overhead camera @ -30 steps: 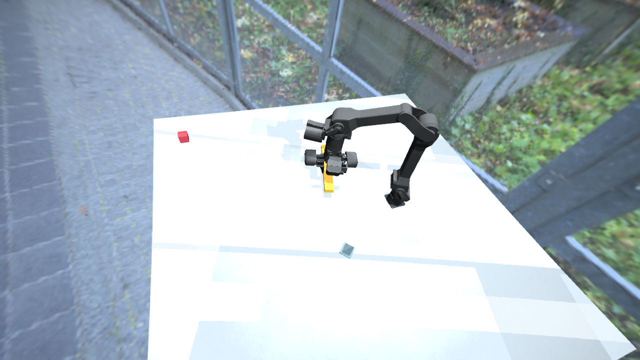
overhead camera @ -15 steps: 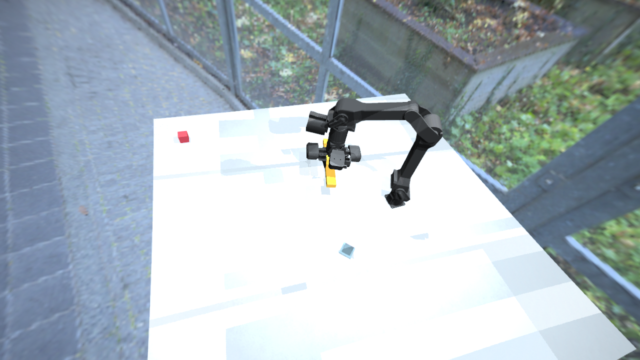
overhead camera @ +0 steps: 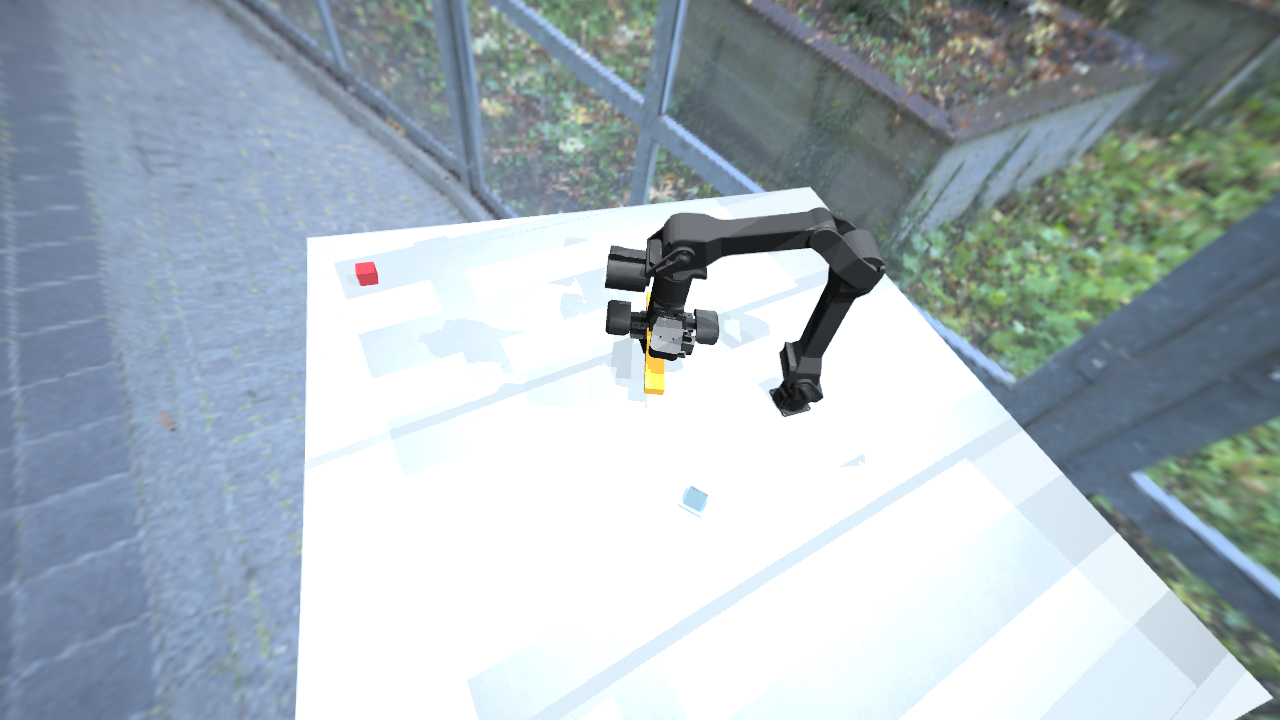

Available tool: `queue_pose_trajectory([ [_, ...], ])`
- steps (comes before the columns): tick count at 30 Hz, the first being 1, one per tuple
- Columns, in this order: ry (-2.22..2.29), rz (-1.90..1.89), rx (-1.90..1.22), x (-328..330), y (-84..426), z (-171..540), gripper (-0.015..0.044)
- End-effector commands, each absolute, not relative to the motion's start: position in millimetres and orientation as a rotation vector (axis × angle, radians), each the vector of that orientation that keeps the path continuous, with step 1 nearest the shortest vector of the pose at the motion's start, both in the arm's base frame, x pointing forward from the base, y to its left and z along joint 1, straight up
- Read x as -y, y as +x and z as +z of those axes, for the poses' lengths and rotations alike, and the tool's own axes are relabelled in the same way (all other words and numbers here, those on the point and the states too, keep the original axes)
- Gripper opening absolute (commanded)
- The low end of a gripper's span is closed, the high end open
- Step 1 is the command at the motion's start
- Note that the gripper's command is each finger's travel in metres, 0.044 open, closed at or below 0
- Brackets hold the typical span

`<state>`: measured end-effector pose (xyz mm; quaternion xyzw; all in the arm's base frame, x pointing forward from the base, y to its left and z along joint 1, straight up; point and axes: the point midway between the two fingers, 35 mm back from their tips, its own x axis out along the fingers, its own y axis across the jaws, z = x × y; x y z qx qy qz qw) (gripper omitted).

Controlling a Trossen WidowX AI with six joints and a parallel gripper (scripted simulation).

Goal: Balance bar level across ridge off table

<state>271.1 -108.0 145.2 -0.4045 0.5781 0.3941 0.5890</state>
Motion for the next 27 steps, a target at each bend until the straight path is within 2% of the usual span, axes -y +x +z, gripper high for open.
queue_pose_trajectory([
  [1,-0.925,0.892,-1.356,95,279,147,0.0],
  [27,-0.8,0.779,-1.398,5,308,148,0.0],
])
